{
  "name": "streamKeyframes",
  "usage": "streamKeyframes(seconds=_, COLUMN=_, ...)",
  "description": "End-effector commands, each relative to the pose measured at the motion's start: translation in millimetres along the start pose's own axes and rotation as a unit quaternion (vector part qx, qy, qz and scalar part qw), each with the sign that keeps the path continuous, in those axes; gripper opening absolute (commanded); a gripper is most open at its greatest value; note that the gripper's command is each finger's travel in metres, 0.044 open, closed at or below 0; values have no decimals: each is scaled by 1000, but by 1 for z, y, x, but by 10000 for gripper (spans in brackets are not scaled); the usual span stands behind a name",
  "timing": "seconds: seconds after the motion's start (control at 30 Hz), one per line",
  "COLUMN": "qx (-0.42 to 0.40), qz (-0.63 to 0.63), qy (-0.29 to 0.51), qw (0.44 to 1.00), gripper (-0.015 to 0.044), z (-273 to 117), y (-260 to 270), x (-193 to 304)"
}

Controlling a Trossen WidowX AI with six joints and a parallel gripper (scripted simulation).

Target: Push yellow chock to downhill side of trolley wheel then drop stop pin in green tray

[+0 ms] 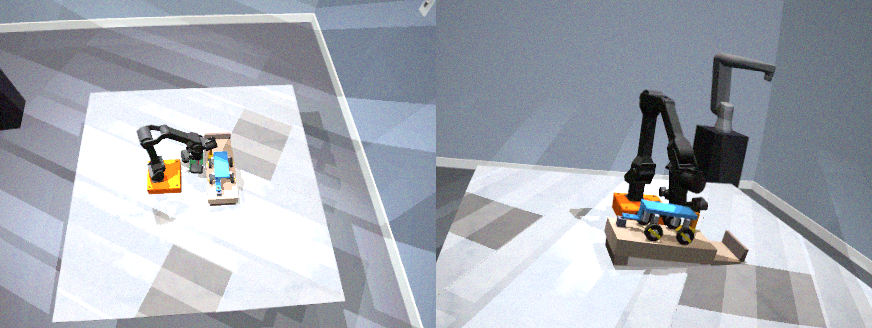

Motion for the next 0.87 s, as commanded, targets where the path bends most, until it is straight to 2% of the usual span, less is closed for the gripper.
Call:
streamKeyframes(seconds=0.0, qx=1, qz=0, qy=0, qw=1000, gripper=340, z=0, y=0, x=0)
streamKeyframes(seconds=0.23, qx=1, qz=-2, qy=-3, qw=1000, gripper=340, z=-20, y=-1, x=-4)
streamKeyframes(seconds=0.37, qx=1, qz=-2, qy=-4, qw=1000, gripper=440, z=-28, y=-1, x=-6)
streamKeyframes(seconds=0.83, qx=1, qz=-2, qy=-4, qw=1000, gripper=440, z=-74, y=-7, x=-11)
Point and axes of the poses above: the point midway between the two fingers, 35 mm back from their tips, its own z axis out along the fingers, its own y axis across the jaws, x = y × z, the point moved 5 cm from there along -z, back along the fingers, and after that the axes turned 8 degrees about z, right-handed, at the moved point
